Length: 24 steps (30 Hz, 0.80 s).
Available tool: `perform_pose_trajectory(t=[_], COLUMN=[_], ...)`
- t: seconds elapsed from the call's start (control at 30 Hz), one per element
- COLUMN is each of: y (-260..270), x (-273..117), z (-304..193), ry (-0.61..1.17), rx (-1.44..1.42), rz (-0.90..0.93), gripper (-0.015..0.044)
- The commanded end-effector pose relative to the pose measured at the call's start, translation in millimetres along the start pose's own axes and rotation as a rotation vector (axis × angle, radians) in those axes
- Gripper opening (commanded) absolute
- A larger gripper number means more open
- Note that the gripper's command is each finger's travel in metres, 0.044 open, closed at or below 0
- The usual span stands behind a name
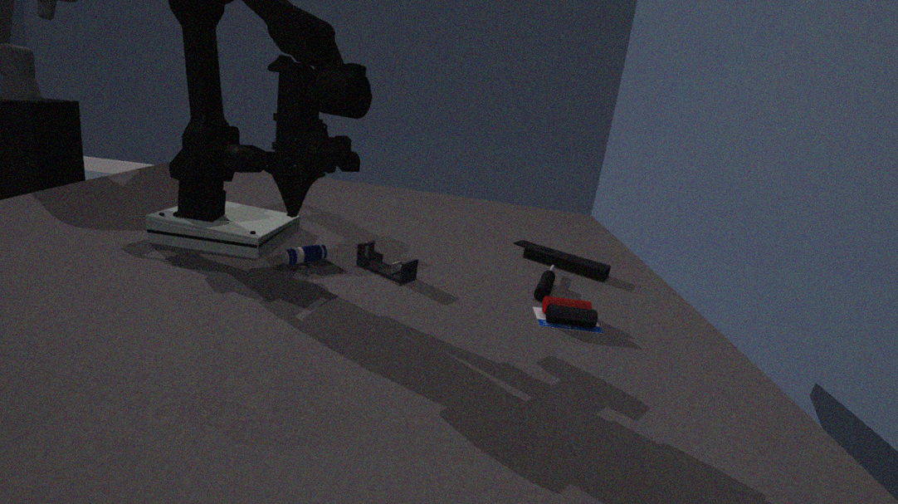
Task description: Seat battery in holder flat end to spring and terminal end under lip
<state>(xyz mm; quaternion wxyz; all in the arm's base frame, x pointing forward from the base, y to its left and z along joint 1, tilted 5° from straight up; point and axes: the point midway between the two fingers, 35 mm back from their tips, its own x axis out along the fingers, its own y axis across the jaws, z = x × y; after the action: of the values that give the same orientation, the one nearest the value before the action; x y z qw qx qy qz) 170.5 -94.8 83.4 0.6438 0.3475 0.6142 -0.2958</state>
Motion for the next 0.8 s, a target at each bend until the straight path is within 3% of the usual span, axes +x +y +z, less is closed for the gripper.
perform_pose_trajectory(t=[0.0,0.5,0.57,0.77], y=[1,1,2,12], x=[-34,-41,-39,-13], z=[0,-2,-2,0], ry=[-0.015,-0.010,-0.011,-0.014], rx=[-0.005,0.002,-0.068,-0.694], rz=[0.006,0.004,0.004,0.001], gripper=[0.0000,0.0000,0.0053,0.0210])
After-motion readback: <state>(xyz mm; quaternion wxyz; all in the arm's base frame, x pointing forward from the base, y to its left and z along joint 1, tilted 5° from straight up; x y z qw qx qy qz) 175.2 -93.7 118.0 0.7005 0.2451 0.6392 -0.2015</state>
